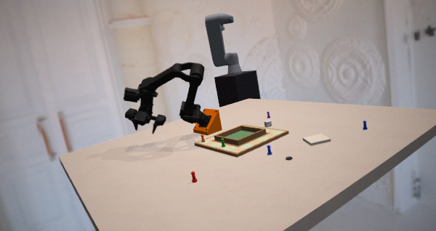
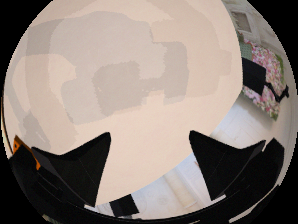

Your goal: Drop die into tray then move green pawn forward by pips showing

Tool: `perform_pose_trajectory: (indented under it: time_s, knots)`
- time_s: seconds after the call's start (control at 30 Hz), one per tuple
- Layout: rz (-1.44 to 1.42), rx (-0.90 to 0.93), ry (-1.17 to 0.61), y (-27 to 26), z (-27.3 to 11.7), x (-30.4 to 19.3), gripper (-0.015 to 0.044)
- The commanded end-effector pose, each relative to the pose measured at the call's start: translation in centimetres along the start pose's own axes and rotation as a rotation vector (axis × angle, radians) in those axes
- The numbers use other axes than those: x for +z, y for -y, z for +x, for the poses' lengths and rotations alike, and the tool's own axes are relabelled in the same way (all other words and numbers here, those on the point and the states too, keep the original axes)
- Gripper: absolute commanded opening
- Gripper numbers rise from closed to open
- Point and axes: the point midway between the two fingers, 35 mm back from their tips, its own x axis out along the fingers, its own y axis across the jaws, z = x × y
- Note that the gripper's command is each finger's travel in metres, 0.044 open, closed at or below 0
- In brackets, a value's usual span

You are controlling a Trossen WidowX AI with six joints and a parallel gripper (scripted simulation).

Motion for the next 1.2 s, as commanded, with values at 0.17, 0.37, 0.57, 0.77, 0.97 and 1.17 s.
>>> perform_pose_trajectory:
  time_s: [0.17, 0.37, 0.57, 0.77, 0.97, 1.17]
  knots:
    - [-0.075, -0.039, 0.057, 2.0, -0.1, 2.0, 0.0275]
    - [-0.091, 0.06, 0.192, 0.8, 0.7, 6.5, 0.0275]
    - [-0.125, 0.187, 0.34, -1.6, 0.7, 12.1, 0.0275]
    - [-0.172, 0.322, 0.471, -4.8, -0.5, 17.5, 0.0275]
    - [-0.231, 0.462, 0.586, -9.0, -3.2, 22.3, 0.0275]
    - [-0.278, 0.59, 0.681, -13.5, -6.5, 26.8, 0.0275]
